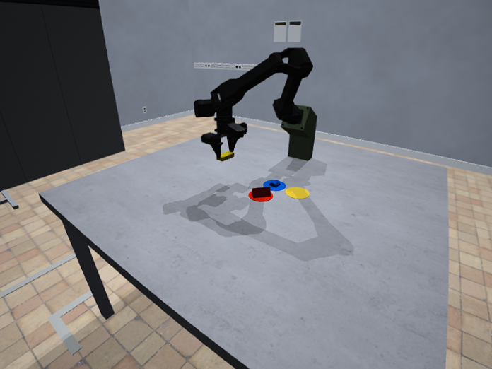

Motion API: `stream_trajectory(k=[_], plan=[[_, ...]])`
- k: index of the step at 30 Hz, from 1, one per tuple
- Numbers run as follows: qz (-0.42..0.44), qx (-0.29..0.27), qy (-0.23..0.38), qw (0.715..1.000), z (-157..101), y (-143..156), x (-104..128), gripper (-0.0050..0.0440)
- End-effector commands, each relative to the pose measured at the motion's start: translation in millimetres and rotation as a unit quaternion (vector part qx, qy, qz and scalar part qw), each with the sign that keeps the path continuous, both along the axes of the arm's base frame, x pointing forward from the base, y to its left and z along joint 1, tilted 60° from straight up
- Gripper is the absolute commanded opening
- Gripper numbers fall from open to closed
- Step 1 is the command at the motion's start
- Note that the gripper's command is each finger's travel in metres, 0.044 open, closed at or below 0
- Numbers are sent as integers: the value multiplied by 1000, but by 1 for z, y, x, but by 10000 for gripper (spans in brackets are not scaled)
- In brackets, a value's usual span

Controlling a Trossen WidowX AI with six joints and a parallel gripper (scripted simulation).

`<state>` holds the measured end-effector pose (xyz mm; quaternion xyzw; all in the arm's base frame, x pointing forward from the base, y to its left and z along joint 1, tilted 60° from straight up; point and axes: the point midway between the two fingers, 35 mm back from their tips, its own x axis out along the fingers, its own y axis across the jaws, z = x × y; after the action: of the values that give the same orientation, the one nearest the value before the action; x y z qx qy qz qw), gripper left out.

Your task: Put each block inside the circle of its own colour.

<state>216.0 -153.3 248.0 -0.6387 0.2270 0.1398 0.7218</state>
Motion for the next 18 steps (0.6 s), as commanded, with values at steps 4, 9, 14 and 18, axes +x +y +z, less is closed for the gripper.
stream_trajectory(k=[4, 9, 14, 18], plan=[[0, -14, -10, 1000, 15, 6, -12, 250], [-5, -7, -7, 1000, 13, 7, -9, 250], [-7, 1, -4, 1000, 10, 6, -6, 250], [-12, 10, -2, 1000, 10, 8, -2, 250]])
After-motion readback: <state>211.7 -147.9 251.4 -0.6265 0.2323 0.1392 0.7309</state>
